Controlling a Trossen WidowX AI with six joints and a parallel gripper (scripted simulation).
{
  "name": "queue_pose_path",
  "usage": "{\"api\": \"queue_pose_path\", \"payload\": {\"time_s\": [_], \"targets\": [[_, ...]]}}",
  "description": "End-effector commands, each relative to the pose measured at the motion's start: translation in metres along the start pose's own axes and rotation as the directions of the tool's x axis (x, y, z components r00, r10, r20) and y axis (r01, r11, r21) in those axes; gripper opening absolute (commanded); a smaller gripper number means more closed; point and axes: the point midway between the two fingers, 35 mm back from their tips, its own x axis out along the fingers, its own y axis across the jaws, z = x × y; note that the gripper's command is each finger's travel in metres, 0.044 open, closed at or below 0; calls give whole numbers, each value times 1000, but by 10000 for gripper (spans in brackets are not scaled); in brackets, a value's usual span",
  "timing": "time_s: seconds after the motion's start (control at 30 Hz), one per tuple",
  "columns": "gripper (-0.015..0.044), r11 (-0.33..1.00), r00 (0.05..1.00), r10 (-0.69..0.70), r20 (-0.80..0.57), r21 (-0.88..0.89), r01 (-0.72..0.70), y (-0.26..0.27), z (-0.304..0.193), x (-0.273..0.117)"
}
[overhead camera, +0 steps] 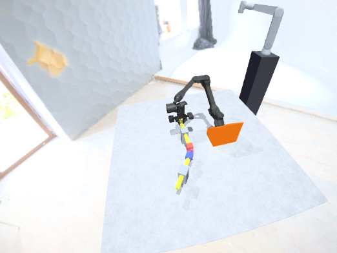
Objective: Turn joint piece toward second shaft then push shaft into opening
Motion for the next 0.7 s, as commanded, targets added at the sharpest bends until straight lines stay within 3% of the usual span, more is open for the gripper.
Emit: {"api": "queue_pose_path", "payload": {"time_s": [0.0,0.1,0.27,0.67], "targets": [[0,1000,1000,1,0,0,-1,0,0,0],[67,1000,1000,1,0,0,-1,0,0,0],[67,1000,1000,1,0,0,-1,0,0,0],[382,1000,1000,1,0,0,-1,0,0,0]]}}
